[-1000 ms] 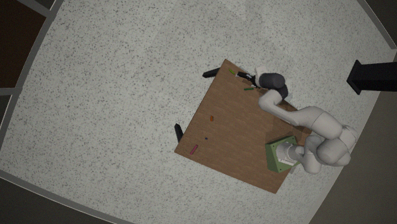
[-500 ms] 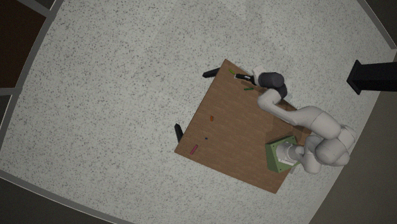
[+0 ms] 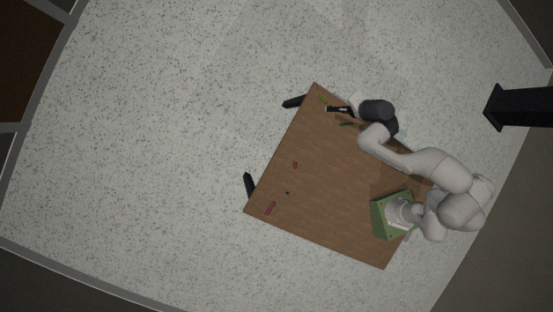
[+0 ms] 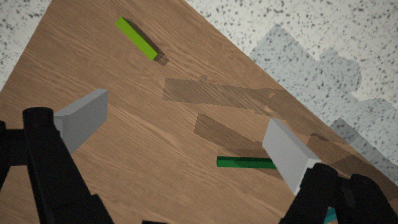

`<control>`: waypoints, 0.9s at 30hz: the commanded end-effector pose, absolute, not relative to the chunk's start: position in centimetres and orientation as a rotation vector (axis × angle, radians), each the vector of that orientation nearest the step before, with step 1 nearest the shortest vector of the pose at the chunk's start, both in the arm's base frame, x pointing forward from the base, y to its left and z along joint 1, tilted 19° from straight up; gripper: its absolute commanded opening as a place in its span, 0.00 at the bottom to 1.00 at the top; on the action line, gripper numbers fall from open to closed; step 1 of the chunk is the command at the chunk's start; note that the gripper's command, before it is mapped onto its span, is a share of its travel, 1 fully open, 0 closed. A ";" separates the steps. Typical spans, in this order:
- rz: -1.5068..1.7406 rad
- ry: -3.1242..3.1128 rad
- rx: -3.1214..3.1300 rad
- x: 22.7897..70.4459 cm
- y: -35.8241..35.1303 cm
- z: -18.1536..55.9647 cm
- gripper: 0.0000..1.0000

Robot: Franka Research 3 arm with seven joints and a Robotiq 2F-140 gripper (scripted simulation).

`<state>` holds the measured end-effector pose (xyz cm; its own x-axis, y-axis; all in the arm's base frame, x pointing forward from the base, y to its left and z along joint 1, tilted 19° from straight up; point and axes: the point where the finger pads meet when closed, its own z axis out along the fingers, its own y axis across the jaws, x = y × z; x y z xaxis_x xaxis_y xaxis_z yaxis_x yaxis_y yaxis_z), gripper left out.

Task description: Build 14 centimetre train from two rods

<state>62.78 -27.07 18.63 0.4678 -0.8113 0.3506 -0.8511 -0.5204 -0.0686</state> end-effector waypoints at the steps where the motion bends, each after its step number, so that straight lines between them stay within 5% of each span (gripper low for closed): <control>1: 0.481 -1.251 2.704 62.8 -27.1 18.6 1.00; 27: 0.428 -0.677 2.849 64.0 -27.2 18.9 1.00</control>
